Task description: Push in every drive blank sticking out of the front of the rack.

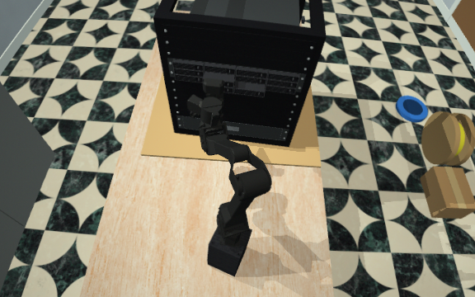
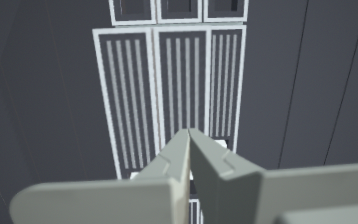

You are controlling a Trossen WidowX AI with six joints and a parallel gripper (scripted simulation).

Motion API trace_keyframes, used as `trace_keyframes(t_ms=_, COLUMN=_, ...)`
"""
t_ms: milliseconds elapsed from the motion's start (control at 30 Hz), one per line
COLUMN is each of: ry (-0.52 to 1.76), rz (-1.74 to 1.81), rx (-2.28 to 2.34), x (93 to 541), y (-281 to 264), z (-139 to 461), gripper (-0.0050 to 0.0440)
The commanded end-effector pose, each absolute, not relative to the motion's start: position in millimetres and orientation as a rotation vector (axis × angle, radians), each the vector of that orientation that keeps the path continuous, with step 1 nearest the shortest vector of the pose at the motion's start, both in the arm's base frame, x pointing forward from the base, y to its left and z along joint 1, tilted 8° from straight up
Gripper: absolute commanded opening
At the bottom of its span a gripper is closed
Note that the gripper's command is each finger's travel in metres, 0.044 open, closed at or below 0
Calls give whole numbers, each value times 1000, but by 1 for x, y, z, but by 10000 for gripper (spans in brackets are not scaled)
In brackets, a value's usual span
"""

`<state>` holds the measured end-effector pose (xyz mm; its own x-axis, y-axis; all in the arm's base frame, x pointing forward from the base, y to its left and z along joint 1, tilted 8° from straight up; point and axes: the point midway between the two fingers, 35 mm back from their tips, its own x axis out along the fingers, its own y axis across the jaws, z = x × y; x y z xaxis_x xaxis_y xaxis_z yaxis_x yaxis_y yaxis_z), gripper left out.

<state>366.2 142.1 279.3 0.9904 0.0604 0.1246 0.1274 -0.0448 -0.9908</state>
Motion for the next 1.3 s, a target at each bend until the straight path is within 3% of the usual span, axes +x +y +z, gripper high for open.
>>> trace_keyframes(t_ms=0, ry=-158, rz=-62, rx=-1605, x=372, y=144, z=286, gripper=-50)
trace_keyframes(t_ms=1267, ry=-158, rz=-62, rx=-1605, x=397, y=145, z=290, gripper=-50)
